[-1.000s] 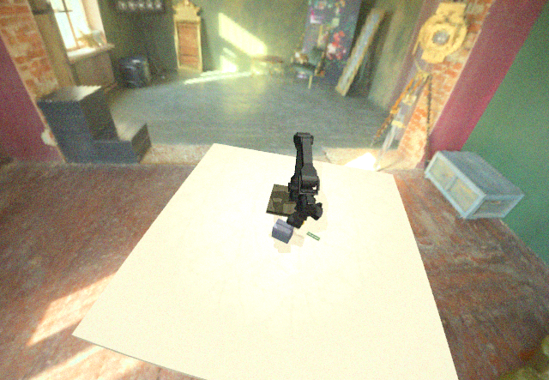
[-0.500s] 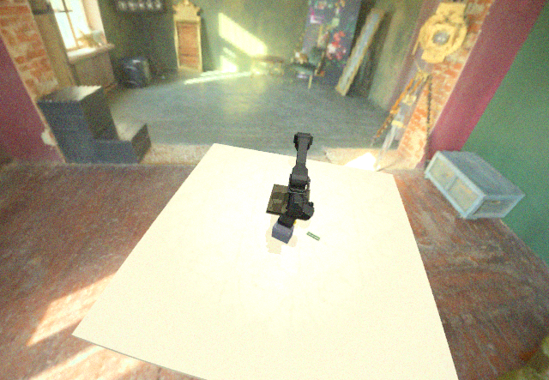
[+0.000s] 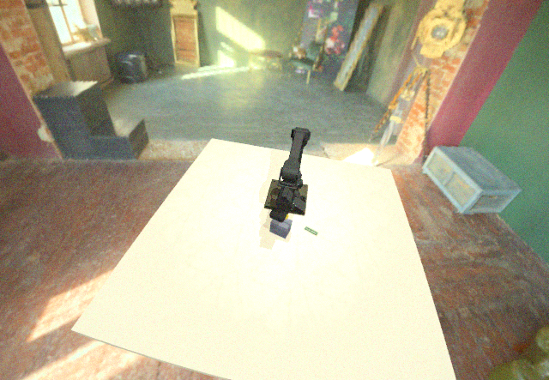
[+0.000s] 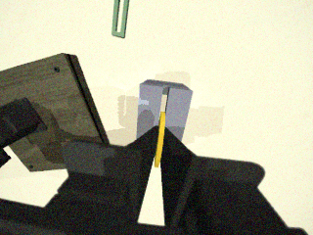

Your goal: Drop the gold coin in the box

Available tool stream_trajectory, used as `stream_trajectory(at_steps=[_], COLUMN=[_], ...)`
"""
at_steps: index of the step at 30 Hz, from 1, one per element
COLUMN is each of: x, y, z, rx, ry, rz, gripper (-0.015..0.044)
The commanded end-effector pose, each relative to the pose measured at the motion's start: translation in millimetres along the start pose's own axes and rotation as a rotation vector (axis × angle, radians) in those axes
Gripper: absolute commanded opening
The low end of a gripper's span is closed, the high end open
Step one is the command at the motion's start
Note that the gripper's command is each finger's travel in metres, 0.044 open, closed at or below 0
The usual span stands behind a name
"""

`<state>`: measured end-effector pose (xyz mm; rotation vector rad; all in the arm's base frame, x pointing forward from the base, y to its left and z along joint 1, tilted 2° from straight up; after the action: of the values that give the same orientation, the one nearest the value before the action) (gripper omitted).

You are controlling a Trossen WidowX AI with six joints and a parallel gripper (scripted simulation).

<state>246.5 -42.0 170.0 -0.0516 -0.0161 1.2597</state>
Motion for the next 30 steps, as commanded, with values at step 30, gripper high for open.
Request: stream_trajectory(at_steps=[30], x=[-3.4], y=[-1.2], z=[-0.6], rx=[0.004], ry=[0.002], rz=[0.003], gripper=[0.0000])
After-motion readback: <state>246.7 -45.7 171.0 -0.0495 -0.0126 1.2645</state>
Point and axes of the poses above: the point midway between the two fingers, 35 mm back from their tips, its own z axis back along the fingers, its own y axis across the jaws, x = y × z, the point moved 5 cm from there along z, back along the fingers, and after that the axes turned 5 degrees about z, right-handed, at the moved point
